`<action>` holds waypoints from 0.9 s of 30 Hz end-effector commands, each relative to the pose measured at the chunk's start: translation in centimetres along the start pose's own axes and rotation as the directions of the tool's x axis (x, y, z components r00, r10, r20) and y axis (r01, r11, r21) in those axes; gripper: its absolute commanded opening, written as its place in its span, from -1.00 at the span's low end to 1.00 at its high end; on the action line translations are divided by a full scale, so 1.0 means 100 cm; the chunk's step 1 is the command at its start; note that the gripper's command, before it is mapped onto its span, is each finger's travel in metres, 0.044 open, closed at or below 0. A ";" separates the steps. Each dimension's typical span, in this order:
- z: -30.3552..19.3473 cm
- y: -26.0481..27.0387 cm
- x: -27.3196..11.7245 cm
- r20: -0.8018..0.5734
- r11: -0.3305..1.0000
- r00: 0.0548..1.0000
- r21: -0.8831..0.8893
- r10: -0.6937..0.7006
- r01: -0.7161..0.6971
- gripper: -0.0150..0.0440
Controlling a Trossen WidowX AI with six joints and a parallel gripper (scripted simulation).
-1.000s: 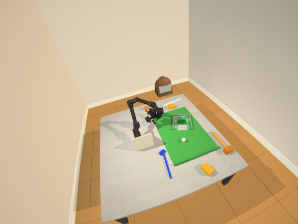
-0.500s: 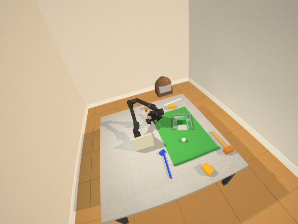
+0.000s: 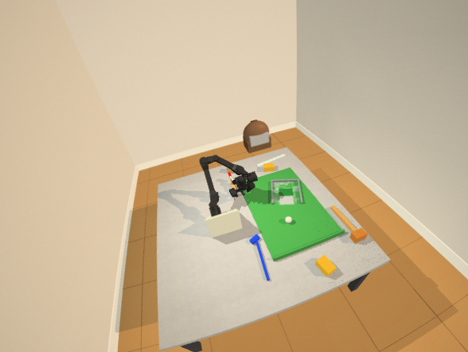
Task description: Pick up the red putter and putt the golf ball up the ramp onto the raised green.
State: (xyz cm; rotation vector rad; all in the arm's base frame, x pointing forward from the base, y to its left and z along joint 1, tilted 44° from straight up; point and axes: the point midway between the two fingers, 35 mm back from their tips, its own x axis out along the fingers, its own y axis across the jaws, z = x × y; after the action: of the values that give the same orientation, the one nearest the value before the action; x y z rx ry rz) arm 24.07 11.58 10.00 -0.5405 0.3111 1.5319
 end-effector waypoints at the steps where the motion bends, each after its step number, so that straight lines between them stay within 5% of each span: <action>1: 0.000 0.000 0.000 0.000 1.000 1.000 0.000 0.000 0.000 0.73; 14: 0.000 0.000 0.000 0.000 1.000 1.000 0.000 0.000 0.000 -0.42; 27: 0.002 -0.003 -0.024 -0.014 1.000 1.000 0.002 -0.001 0.001 -0.49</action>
State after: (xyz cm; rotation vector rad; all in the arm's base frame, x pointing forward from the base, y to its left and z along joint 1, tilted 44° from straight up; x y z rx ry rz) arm 24.03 10.62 10.66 -0.5466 0.3244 1.5343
